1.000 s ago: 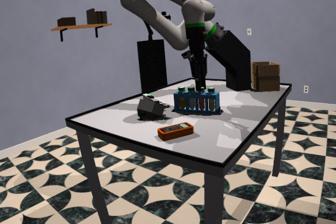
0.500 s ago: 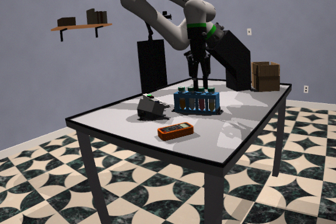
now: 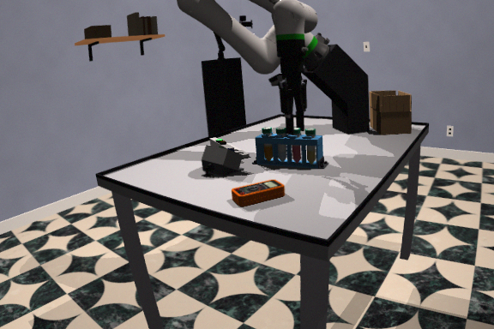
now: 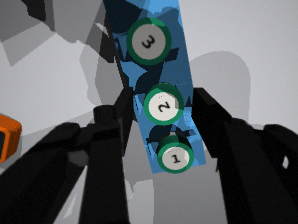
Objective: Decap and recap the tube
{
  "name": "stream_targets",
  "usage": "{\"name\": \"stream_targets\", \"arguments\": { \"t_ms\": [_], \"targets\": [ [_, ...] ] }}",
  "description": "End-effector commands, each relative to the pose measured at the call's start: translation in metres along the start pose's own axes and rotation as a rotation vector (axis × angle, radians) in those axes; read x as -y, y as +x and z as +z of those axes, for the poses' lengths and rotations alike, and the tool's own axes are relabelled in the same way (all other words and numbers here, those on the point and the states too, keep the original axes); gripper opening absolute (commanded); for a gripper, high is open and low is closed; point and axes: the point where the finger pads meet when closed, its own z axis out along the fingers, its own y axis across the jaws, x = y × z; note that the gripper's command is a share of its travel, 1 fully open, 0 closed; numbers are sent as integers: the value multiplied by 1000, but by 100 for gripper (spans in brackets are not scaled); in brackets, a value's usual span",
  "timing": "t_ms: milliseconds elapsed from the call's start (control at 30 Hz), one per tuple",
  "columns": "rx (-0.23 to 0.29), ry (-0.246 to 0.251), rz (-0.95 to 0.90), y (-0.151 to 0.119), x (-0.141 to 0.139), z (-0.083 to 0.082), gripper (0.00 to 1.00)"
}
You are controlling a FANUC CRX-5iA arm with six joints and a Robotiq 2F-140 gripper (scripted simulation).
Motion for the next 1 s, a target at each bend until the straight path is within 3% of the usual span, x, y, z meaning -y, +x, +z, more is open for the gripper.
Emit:
{"name": "stream_targets", "arguments": {
  "t_ms": [0, 233, 300, 367, 633, 667, 967],
  "targets": [
    [8, -16, -279, 0, 1, 0, 41],
    [10, -13, -593, 0, 1, 0, 41],
    [10, -13, -593, 0, 1, 0, 41],
    [12, -14, -760, 0, 1, 0, 41],
    [12, -15, -771, -1, 1, -1, 41],
    [12, -15, -771, -1, 1, -1, 30],
    [12, -15, -770, -1, 1, -1, 30]
  ]
}}
